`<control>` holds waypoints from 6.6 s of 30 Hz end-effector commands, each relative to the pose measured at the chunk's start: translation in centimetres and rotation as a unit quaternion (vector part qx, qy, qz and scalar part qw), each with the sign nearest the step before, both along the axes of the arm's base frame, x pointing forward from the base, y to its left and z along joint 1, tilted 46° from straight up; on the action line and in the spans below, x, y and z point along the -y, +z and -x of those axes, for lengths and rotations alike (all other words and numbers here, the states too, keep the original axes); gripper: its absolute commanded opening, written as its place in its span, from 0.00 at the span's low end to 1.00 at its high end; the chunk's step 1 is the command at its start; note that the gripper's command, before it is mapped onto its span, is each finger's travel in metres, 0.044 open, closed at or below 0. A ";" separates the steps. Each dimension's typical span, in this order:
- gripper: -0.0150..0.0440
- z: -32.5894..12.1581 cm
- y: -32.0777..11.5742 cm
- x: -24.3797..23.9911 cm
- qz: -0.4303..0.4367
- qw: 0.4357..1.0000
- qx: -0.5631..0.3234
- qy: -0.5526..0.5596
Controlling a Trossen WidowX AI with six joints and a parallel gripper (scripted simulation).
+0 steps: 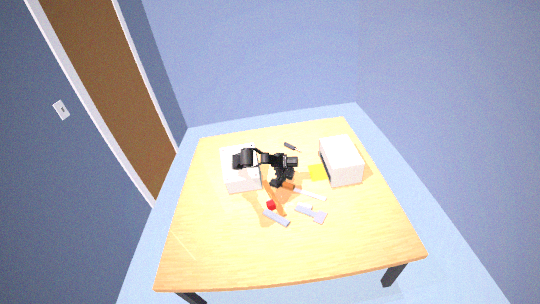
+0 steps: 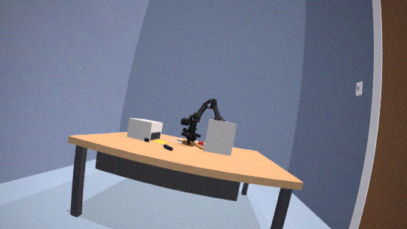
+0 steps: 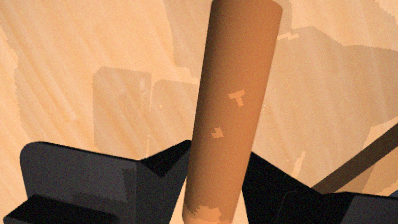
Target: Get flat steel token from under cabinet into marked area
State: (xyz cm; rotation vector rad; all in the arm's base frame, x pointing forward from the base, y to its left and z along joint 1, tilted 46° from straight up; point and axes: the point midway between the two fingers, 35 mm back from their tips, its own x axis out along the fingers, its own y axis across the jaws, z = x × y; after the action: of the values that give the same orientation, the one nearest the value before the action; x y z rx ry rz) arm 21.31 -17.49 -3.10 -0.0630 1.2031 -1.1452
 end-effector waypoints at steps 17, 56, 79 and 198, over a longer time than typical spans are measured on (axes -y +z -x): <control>0.25 -1.1 -1.2 -1.2 0.000 1.000 0.003 0.000; 0.25 -2.7 -3.6 -3.4 0.000 1.000 0.004 0.000; 0.25 -3.1 -5.4 -5.0 -0.001 1.000 0.004 0.000; 0.25 -3.1 -14.6 -14.2 -0.004 1.000 0.006 0.000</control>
State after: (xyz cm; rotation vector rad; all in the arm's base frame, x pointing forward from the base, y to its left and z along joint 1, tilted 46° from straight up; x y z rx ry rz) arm 24.18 -3.79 -17.35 -0.0506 1.1980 -1.1453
